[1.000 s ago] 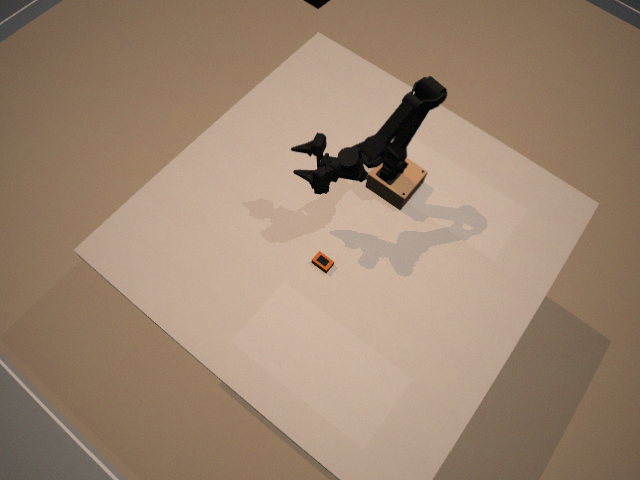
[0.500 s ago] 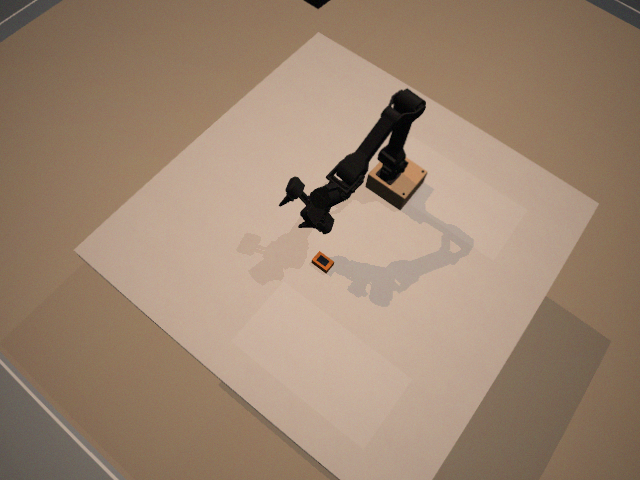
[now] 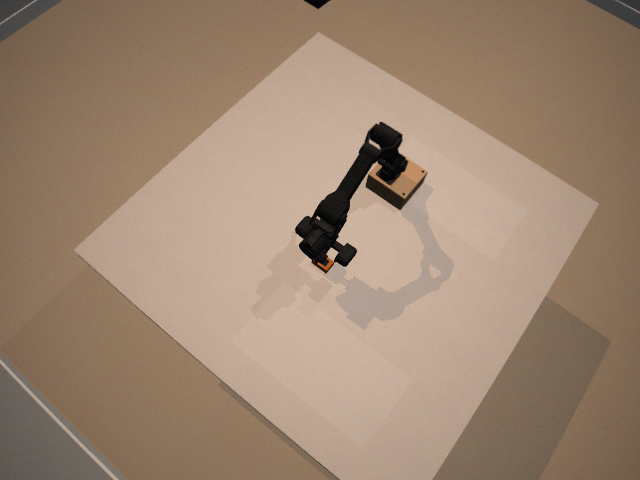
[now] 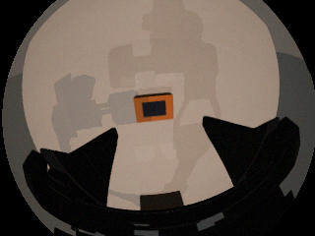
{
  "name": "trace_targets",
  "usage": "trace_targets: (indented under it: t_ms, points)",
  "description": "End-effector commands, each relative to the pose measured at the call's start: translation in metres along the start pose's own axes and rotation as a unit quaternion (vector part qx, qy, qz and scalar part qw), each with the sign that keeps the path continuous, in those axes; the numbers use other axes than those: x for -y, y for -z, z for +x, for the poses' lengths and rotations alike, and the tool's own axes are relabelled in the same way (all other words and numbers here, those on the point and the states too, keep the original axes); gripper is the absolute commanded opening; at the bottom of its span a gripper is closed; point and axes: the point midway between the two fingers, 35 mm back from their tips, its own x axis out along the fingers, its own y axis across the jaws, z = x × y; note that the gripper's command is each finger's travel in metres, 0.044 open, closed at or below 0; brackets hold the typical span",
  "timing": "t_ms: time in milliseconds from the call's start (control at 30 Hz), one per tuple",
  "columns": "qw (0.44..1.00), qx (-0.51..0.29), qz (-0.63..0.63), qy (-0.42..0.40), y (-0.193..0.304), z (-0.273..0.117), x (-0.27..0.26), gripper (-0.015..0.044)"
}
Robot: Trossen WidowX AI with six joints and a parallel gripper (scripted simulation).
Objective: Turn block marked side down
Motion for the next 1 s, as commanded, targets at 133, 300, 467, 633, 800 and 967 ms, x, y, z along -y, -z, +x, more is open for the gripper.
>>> trace_targets:
  t_ms: [133, 300, 467, 633, 800, 967]
  points:
    - [1.0, -0.016, 0.015, -0.014, 0.0, 0.012, 0.002, 0.044]
    - [1.0, -0.016, 0.015, -0.014, 0.002, 0.036, 0.001, 0.044]
    - [1.0, -0.016, 0.015, -0.014, 0.003, 0.049, -0.001, 0.044]
    - [1.0, -0.016, 0.015, -0.014, 0.003, 0.051, -0.001, 0.044]
    - [1.0, -0.016, 0.015, -0.014, 0.003, 0.058, -0.001, 0.044]
    - [1.0, -0.016, 0.015, -0.014, 0.003, 0.066, -0.001, 0.044]
